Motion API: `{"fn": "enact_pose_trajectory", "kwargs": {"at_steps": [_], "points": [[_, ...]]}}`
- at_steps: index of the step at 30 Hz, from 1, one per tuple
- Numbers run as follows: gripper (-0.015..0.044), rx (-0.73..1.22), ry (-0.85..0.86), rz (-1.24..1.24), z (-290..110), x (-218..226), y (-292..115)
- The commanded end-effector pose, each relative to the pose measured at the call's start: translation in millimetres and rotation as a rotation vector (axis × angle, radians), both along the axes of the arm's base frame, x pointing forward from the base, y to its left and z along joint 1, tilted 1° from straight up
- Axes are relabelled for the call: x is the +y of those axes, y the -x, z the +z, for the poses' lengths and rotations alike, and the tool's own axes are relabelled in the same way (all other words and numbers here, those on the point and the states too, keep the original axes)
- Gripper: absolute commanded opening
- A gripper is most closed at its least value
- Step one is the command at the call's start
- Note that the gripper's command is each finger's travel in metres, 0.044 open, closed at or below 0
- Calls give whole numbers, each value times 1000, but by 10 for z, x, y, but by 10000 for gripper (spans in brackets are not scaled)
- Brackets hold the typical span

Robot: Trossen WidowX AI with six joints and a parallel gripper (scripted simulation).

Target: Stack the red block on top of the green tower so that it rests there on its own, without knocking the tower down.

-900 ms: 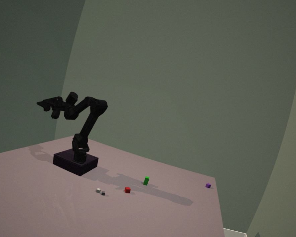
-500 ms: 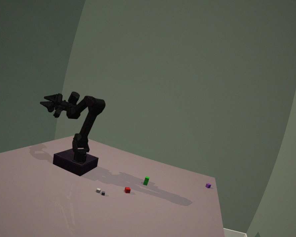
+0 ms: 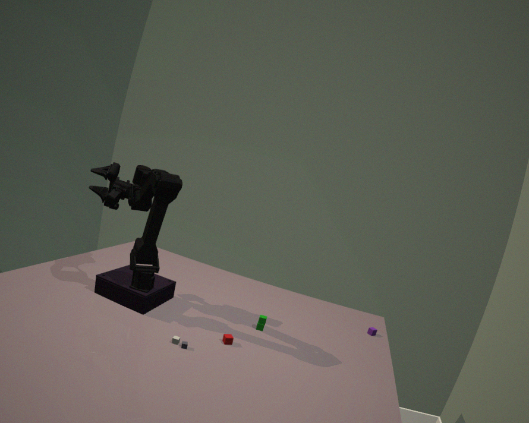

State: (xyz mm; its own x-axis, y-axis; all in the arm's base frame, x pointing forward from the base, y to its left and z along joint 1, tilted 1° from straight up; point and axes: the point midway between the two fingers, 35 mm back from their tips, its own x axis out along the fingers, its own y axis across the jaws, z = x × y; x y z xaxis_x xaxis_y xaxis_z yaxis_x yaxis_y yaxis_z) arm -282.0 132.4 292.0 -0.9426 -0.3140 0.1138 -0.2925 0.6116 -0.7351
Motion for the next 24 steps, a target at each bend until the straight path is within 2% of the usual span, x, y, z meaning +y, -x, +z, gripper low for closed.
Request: {"fn": "enact_pose_trajectory", "kwargs": {"at_steps": [1, 11, 24], "points": [[440, -33, 96, -111, -24, 322, -56], [440, -98, 405, -450, -169, 1279, -475], [440, -73, 718, -871, -417, 2169, -1424]]}}
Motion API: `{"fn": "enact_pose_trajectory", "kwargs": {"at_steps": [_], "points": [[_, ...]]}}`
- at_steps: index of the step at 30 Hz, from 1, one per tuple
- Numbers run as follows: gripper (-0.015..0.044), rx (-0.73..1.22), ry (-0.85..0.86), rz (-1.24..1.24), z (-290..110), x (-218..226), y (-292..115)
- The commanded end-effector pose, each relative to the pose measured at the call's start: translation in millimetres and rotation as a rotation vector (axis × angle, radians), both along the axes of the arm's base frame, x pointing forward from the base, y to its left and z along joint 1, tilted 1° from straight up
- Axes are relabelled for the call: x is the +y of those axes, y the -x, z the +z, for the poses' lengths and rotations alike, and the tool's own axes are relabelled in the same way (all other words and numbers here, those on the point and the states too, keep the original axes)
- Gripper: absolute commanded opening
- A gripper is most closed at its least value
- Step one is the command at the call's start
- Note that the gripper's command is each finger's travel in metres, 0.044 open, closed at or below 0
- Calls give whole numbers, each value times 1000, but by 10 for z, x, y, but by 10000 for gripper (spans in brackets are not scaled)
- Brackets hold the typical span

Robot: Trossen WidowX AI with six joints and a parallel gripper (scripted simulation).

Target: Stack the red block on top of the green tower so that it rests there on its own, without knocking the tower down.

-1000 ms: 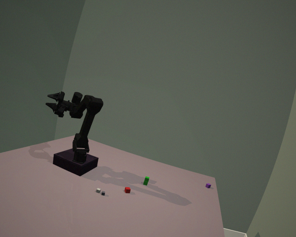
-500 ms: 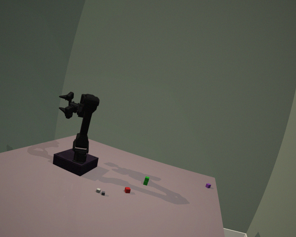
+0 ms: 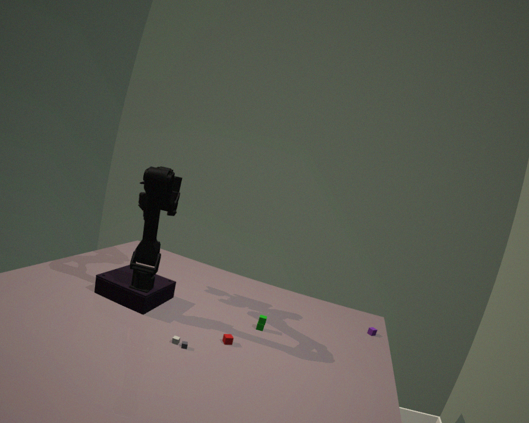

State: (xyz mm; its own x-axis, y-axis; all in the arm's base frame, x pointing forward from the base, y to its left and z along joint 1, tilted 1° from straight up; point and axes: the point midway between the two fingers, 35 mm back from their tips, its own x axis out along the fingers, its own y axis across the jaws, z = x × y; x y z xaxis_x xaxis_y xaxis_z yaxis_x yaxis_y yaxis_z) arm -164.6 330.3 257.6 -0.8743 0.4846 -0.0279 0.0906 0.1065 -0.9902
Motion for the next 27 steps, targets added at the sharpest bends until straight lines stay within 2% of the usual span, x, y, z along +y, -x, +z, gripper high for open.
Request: {"fn": "enact_pose_trajectory", "kwargs": {"at_steps": [1, 13, 27], "points": [[440, 18, 112, -141, -101, 250, -346], [440, 137, 446, -588, -471, 670, -1642], [440, 387, 792, -1109, -944, 446, -3222]]}}
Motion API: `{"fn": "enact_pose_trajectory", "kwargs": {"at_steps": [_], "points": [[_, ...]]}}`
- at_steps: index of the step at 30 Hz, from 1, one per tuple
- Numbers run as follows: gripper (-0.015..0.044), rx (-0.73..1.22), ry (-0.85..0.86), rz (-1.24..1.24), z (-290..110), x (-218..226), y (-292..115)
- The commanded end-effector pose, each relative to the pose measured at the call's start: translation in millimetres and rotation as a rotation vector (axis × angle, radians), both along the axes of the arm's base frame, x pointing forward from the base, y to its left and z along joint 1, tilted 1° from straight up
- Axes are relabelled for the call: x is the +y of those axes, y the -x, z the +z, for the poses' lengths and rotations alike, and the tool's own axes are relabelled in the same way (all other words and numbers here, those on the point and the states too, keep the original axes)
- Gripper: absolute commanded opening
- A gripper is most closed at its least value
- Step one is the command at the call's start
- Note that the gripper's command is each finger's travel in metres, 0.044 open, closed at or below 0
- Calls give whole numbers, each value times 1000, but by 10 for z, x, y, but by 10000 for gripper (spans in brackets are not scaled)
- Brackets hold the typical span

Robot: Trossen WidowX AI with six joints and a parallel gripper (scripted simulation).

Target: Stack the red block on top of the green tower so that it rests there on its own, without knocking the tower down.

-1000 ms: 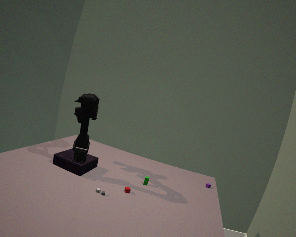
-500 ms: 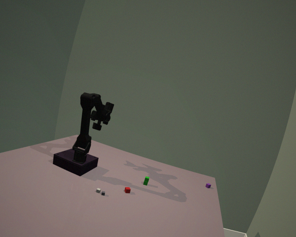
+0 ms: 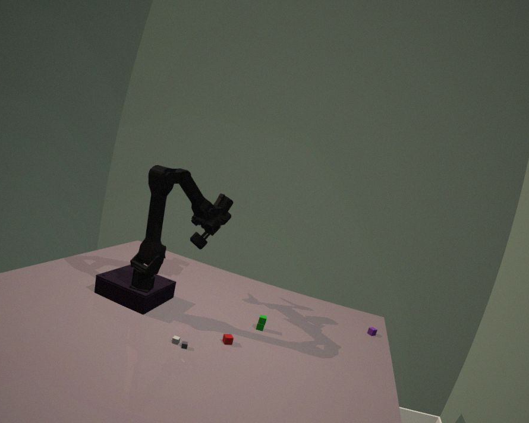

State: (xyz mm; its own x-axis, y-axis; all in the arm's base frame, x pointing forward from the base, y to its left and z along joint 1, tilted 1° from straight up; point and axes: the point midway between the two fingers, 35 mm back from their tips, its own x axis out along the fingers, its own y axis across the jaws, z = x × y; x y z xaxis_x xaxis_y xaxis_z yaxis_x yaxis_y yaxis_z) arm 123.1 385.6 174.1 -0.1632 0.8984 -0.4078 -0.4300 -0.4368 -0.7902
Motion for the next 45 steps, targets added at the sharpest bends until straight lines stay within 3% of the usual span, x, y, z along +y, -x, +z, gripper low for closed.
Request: {"fn": "enact_pose_trajectory", "kwargs": {"at_steps": [1, 12, 23, 34, 45], "points": [[440, 72, 89, -170, -144, -152, -453], [440, 284, 294, -624, -509, -885, -1493], [440, 504, 447, -1082, -819, -1946, -2155], [440, 770, 586, -1496, -1059, -3104, -2372], [440, 1066, 705, -1880, -1202, -4224, -2173]]}}
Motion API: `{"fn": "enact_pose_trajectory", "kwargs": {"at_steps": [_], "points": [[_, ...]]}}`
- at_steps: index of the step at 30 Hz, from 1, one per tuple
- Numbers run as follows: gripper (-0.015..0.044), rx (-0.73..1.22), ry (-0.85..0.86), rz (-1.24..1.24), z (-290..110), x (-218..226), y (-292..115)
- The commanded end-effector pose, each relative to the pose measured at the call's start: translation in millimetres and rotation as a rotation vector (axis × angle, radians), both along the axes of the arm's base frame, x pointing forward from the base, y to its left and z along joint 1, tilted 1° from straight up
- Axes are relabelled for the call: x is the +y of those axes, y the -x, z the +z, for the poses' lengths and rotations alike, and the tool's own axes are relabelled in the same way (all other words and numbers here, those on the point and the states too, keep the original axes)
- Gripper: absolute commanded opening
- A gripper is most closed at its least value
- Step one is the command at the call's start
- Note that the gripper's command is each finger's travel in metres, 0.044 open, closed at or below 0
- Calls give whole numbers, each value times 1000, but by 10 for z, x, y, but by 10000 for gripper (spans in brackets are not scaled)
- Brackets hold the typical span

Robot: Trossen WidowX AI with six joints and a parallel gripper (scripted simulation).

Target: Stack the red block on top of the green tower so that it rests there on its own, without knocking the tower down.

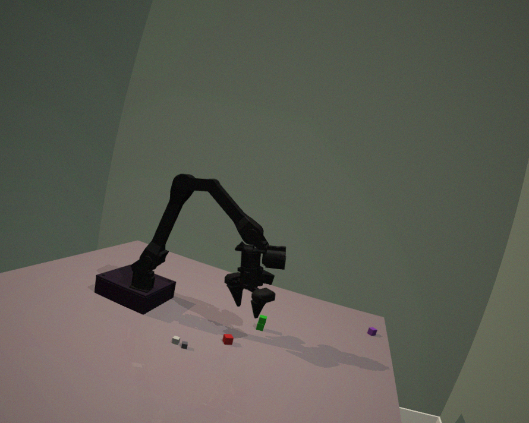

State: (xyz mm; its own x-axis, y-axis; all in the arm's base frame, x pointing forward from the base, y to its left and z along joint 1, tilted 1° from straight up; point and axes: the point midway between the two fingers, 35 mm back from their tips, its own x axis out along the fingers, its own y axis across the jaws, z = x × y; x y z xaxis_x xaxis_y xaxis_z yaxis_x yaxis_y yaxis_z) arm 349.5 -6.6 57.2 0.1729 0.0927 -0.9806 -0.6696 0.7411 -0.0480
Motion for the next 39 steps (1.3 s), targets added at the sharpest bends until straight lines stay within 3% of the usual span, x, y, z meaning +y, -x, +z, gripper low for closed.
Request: {"fn": "enact_pose_trajectory", "kwargs": {"at_steps": [1, 9, 19, 39], "points": [[440, 91, 32, -158, -41, -396, 127], [440, 168, 53, -287, -62, -742, 297], [440, 168, 53, -287, -438, -747, 297], [440, 168, 53, -287, -670, -739, 291]]}}
